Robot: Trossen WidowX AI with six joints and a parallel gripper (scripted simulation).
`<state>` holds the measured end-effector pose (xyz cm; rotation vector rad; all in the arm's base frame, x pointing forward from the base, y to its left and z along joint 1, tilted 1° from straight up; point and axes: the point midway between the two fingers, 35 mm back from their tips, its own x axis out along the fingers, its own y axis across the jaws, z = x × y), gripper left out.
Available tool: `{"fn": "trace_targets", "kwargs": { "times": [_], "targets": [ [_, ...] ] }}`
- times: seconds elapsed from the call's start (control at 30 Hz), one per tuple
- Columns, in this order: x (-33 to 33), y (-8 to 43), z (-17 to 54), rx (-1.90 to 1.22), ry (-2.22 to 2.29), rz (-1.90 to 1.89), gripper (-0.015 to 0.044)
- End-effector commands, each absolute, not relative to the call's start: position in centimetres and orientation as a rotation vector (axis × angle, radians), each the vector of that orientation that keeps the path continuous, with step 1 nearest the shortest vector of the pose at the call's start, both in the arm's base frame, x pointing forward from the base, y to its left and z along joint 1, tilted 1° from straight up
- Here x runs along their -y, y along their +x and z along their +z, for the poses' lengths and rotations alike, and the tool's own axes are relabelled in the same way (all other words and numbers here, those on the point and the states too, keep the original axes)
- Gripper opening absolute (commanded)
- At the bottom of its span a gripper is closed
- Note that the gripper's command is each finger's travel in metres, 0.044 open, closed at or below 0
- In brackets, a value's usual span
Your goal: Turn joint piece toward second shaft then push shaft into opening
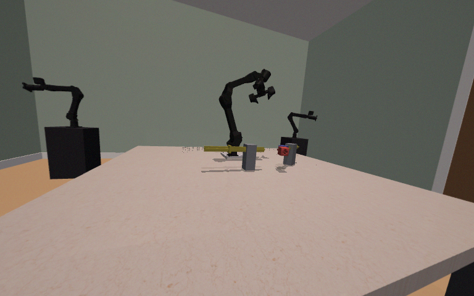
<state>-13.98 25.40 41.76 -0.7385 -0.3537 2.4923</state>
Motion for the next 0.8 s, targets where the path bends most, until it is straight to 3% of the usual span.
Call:
{"fn": "trace_targets", "kwargs": {
  "times": [0.0,0.77],
  "targets": [
    [-25.4,-14.0,41.8,0.354,-0.739,2.492,0.0426],
    [-33.1,-3.0,37.1,-0.292,-0.755,2.05,0.044]
  ]
}}
